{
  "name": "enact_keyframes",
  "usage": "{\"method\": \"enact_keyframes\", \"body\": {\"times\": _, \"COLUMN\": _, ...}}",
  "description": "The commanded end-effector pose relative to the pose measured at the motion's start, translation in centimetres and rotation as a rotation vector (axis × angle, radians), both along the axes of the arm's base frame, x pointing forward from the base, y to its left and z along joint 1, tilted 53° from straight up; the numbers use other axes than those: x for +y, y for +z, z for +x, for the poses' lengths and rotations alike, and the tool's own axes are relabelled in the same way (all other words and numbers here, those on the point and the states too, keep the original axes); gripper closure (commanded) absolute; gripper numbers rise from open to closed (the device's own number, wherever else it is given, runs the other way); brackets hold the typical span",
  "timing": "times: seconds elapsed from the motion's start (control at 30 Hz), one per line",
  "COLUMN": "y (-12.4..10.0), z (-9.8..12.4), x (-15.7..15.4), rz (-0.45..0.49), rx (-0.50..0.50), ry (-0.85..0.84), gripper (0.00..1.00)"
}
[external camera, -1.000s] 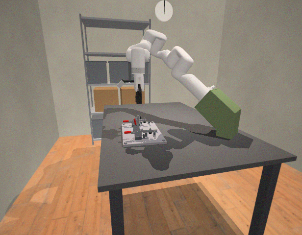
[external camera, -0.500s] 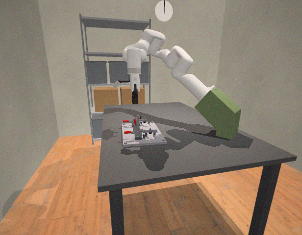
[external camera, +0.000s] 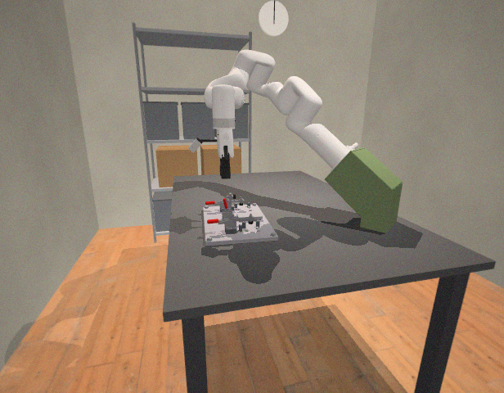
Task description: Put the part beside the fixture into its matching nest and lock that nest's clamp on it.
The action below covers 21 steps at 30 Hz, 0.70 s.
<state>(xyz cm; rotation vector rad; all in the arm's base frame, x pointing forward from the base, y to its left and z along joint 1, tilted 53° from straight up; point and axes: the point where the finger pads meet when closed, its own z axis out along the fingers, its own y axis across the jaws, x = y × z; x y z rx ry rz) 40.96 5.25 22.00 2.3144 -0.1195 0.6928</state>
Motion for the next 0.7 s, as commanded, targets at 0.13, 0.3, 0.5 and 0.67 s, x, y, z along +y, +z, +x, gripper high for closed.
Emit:
{"method": "enact_keyframes", "body": {"times": 0.13, "y": -1.5, "z": 1.2, "x": -1.6, "rz": 0.001, "rx": -0.002, "ry": 0.002, "gripper": 0.53}}
{"method": "enact_keyframes", "body": {"times": 0.3, "y": -2.7, "z": 2.2, "x": -2.9, "rz": 0.001, "rx": -0.002, "ry": 0.002, "gripper": 0.53}}
{"method": "enact_keyframes", "body": {"times": 0.5, "y": -4.0, "z": 3.1, "x": -4.3, "rz": 0.001, "rx": -0.002, "ry": 0.002, "gripper": 0.53}}
{"method": "enact_keyframes", "body": {"times": 0.67, "y": -4.4, "z": 3.4, "x": -4.8, "rz": 0.001, "rx": -0.002, "ry": 0.002, "gripper": 0.53}}
